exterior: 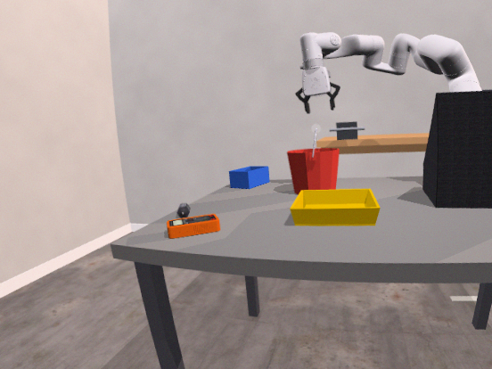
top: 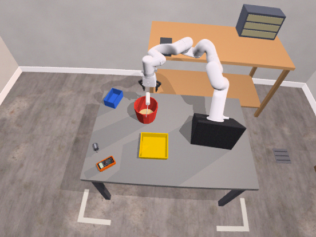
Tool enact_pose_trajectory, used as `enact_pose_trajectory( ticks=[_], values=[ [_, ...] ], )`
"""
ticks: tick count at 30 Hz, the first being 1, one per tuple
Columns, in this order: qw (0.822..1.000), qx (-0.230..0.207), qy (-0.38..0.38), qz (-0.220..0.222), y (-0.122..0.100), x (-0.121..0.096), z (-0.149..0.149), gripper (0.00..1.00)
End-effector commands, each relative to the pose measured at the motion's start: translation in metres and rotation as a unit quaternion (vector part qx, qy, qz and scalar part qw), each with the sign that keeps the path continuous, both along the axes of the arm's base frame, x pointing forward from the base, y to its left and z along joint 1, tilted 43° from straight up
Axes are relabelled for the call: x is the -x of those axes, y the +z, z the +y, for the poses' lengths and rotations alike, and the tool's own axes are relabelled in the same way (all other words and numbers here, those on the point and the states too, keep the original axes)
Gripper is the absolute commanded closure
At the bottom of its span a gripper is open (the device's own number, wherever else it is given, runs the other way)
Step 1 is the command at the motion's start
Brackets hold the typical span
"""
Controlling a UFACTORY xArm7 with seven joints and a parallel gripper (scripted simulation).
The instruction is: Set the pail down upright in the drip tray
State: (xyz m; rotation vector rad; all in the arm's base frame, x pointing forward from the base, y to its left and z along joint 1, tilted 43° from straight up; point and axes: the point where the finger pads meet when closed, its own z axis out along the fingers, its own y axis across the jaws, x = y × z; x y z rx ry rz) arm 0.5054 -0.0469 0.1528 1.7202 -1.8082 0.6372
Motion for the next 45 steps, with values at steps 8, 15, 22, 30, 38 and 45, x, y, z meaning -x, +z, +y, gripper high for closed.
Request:
enact_pose_trajectory(
  ticks=[8,15,22,30,38,45],
  values=[
    [0.995,-0.005,0.093,0.045,-0.016,-0.014,0.029,0.0],
    [0.995,-0.005,0.093,0.045,-0.016,-0.014,0.029,0.0],
    [0.995,-0.005,0.093,0.045,-0.016,-0.014,0.029,0.0],
    [0.995,-0.005,0.092,0.045,-0.016,-0.014,0.029,0.0],
    [0.995,-0.005,0.092,0.045,-0.02,-0.014,0.025,0.0],
    [0.995,-0.005,0.092,0.045,-0.027,-0.014,0.019,0.0]
  ],
)
